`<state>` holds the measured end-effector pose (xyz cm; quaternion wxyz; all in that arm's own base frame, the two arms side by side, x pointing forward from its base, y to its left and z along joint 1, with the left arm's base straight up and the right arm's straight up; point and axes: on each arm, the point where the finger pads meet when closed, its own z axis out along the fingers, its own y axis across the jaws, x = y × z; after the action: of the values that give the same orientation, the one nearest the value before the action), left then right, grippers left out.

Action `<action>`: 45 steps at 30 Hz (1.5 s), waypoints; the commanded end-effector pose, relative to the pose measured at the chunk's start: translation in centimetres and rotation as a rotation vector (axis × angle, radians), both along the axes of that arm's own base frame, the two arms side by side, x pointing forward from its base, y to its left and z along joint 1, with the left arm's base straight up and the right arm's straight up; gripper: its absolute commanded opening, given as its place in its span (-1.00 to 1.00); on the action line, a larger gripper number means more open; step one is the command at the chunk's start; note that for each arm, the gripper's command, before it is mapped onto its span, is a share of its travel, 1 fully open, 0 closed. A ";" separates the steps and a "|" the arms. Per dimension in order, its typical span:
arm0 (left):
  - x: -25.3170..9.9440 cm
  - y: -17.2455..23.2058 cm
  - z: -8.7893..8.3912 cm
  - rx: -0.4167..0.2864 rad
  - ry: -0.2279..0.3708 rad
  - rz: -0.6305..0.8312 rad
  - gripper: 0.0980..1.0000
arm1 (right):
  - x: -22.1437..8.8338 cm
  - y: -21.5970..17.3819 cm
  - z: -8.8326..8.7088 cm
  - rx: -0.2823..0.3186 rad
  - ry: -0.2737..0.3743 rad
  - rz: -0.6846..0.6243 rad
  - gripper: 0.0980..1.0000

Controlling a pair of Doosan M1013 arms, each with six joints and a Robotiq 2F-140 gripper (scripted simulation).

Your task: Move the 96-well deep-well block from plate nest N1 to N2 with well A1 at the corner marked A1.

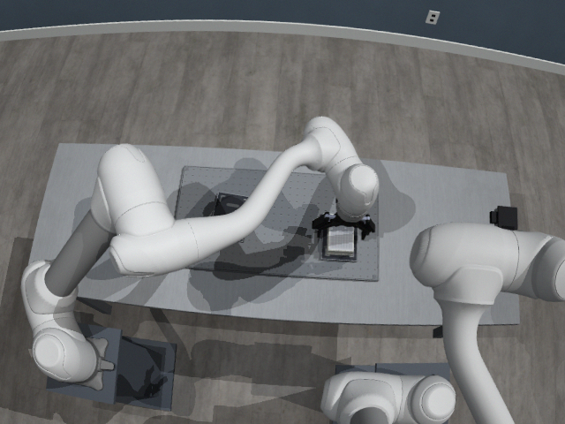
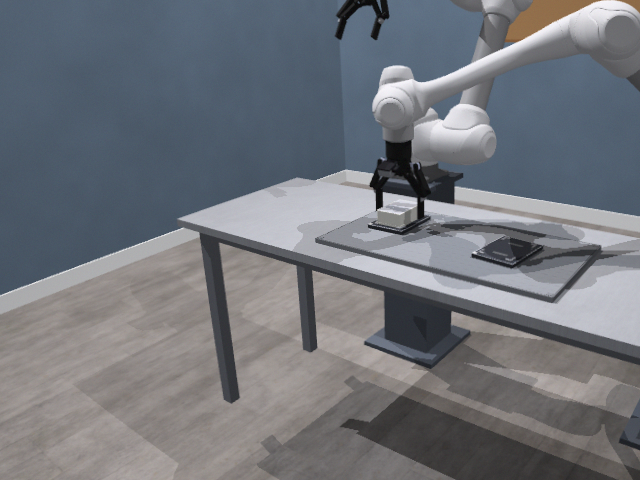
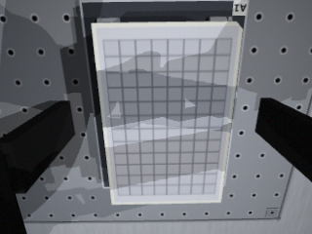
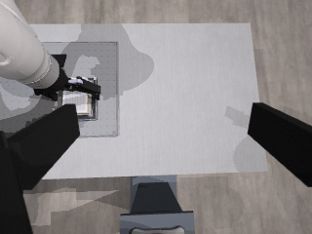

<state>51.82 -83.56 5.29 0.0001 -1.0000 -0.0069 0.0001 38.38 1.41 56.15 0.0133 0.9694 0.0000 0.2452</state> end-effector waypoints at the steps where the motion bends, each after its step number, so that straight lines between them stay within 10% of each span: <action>1: 0.0 0.0 0.2 -0.002 -0.002 0.000 1.00 | 0.0 0.0 0.0 0.000 -0.001 0.000 1.00; 45: 0.0 0.0 8.0 -0.002 -0.002 0.000 1.00 | 0.0 0.0 0.0 0.000 -0.001 0.000 1.00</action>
<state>51.82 -83.56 13.10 0.0001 -1.0000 -0.0069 0.0001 38.38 1.41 56.15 0.0133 0.9694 0.0000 0.2452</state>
